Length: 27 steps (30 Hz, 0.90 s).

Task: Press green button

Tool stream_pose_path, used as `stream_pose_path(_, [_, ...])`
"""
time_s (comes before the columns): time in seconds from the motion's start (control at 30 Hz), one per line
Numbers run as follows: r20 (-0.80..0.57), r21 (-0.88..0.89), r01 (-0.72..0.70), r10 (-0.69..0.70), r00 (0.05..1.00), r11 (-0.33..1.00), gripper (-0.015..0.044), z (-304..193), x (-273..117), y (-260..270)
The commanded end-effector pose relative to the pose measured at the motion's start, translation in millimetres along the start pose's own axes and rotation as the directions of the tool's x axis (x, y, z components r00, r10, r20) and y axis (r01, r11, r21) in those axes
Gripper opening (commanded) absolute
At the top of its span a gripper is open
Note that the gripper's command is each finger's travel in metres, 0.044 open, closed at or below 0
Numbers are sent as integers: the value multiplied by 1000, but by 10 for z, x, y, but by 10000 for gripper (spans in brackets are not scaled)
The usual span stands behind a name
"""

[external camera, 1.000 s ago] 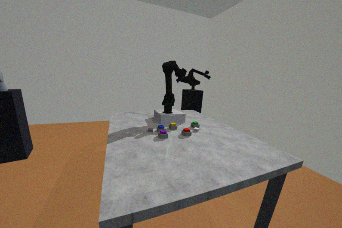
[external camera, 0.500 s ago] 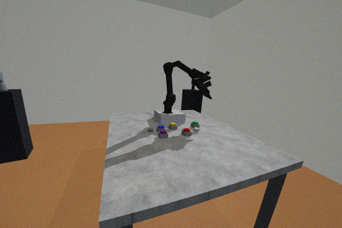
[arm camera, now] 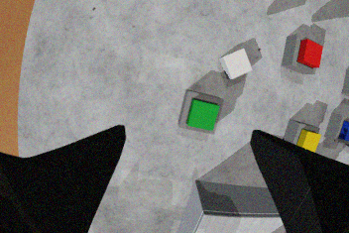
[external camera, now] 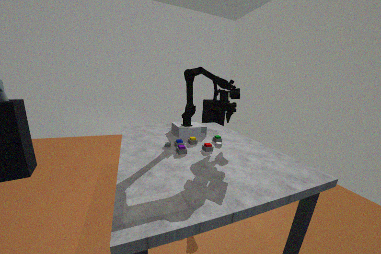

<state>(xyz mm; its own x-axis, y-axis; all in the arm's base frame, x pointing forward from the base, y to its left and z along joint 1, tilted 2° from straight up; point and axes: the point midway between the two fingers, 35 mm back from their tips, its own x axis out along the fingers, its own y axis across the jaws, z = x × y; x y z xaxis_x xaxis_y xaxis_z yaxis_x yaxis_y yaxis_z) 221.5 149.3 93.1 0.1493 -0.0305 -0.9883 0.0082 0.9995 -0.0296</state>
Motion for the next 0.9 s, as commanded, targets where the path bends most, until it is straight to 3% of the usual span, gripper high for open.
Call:
stream_pose_path(0.0, [-160, 193, -20, 51, 986, 981, 400, -41, 61, -303])
stream_pose_path(0.27, [-167, 203, -20, 55, 984, 979, 400, -44, 62, -316])
stream_pose_path(0.47, [-167, 203, -20, 55, 984, 979, 243, -142, 648, -283])
stream_pose_path(0.73, [-167, 203, -20, 55, 984, 979, 32, -149, 671, -283])
stream_pose_path(0.87, [-167, 203, -20, 55, 984, 979, 20, -149, 671, -283])
